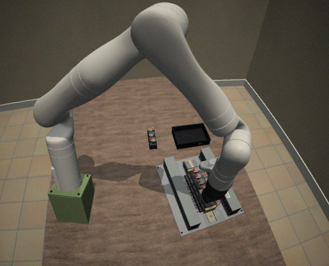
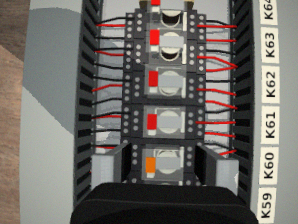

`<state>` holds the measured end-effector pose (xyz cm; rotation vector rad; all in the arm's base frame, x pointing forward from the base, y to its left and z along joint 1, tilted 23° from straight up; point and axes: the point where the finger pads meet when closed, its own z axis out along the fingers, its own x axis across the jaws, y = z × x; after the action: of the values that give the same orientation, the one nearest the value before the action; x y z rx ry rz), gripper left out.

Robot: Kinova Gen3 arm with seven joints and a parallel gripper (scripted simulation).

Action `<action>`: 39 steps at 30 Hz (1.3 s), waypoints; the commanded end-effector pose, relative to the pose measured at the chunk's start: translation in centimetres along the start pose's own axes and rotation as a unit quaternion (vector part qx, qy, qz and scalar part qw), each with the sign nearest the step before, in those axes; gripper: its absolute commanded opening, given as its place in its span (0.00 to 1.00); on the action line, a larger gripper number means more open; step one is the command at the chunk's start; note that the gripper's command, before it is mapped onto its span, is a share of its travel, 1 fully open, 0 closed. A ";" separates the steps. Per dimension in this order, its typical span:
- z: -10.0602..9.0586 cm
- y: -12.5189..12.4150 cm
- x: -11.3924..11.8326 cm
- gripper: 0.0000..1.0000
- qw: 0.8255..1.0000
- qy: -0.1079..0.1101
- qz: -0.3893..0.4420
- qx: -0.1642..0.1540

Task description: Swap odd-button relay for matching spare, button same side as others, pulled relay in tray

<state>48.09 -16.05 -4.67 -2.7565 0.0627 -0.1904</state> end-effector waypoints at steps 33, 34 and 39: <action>-0.1 0.1 0.0 0.00 1.000 0.001 0.000 -0.001; -0.1 0.1 0.0 0.00 1.000 0.001 0.000 -0.001; -0.1 0.1 0.0 0.00 1.000 0.001 0.000 -0.001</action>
<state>48.03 -16.05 -4.66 -2.7564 0.0630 -0.1895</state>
